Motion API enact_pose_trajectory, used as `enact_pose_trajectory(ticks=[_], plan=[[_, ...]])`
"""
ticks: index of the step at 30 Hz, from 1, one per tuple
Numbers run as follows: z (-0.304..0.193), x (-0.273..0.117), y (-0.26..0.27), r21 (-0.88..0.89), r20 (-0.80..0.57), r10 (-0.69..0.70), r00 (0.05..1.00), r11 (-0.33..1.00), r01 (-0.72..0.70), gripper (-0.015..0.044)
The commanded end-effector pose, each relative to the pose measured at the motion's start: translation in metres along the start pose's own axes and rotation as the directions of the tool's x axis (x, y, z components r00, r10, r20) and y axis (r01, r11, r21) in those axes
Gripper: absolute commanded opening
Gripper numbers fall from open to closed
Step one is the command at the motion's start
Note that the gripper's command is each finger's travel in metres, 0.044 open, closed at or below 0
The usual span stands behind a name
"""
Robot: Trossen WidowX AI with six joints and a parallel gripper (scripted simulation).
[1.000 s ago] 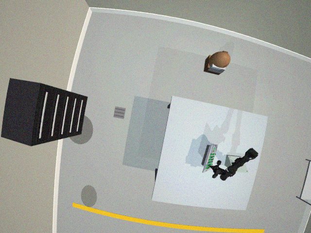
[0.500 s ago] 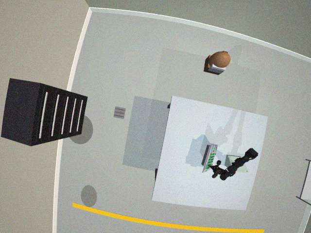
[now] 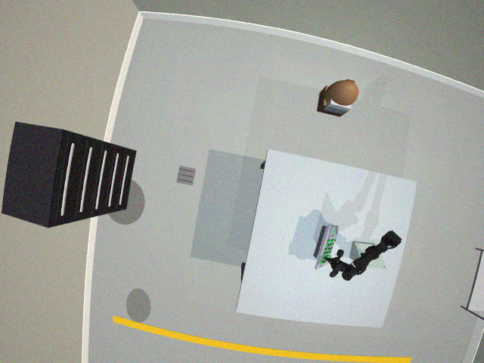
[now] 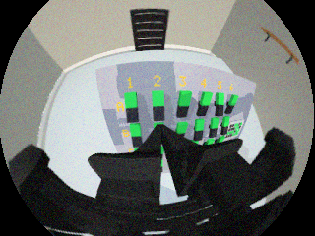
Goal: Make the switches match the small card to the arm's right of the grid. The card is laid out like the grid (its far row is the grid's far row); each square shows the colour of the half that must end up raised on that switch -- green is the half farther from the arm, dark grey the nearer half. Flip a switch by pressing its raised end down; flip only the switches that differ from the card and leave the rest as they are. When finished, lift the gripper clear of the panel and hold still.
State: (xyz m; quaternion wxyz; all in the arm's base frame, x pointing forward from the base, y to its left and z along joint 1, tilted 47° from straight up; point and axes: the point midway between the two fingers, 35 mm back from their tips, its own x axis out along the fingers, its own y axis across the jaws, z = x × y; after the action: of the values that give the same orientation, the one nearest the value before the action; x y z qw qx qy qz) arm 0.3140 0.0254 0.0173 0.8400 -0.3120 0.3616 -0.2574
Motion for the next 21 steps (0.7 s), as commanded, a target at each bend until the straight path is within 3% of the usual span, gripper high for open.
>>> enact_pose_trajectory(ticks=[1, 7, 14, 21], plan=[[-0.003, 0.001, 0.001, -0.011, -0.005, 0.004, 1.0, 1.0, -0.004, 0.0], [0.0, -0.001, 0.0, -0.001, -0.001, 0.001, 1.0, 1.0, -0.001, 0.0], [-0.005, -0.062, 0.002, -0.011, 0.016, 0.009, 1.0, 1.0, -0.009, 0.0], [-0.006, -0.064, 0.002, -0.011, 0.018, 0.008, 1.0, 1.0, -0.008, 0.0]])
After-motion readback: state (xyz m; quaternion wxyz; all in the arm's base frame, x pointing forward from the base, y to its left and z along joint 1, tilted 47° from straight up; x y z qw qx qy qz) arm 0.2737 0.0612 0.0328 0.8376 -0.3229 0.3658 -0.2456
